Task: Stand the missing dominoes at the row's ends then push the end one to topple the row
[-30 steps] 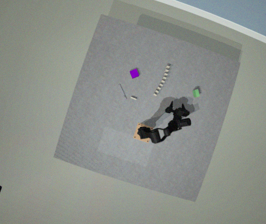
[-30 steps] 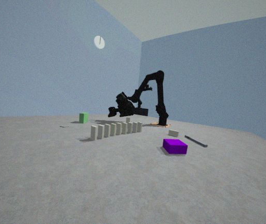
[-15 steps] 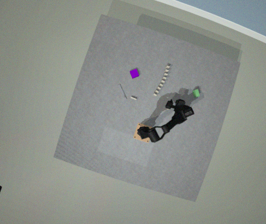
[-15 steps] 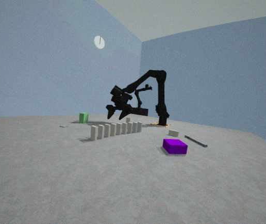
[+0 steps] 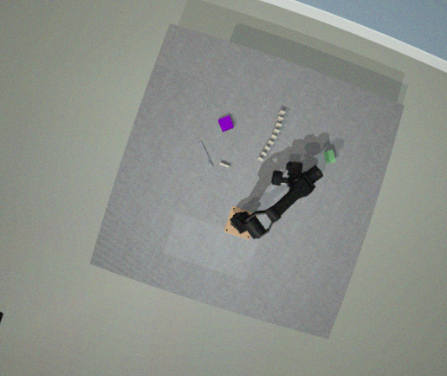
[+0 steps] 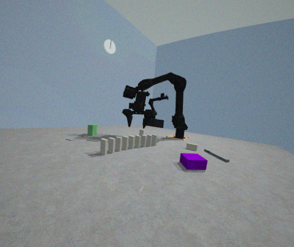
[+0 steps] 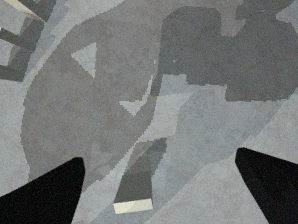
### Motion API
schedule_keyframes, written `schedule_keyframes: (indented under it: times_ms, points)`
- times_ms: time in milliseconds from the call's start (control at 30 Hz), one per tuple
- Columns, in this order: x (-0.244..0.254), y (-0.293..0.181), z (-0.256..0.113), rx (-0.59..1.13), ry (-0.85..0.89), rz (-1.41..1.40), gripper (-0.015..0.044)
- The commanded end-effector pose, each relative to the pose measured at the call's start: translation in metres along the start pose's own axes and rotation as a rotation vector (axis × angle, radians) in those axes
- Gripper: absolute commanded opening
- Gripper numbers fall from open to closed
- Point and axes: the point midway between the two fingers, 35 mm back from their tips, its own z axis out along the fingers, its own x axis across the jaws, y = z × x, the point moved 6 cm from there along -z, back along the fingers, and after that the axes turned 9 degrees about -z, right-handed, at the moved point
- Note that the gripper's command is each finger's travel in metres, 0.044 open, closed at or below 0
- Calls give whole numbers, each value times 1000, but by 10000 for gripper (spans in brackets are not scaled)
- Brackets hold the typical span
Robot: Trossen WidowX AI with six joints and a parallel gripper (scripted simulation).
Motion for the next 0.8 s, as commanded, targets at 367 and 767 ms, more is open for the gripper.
schedule_keyframes:
  times_ms: [367,767]
  points:
    - [25,0,-45,229,10,-138,440]
    - [25,-15,17,229,10,-138,440]
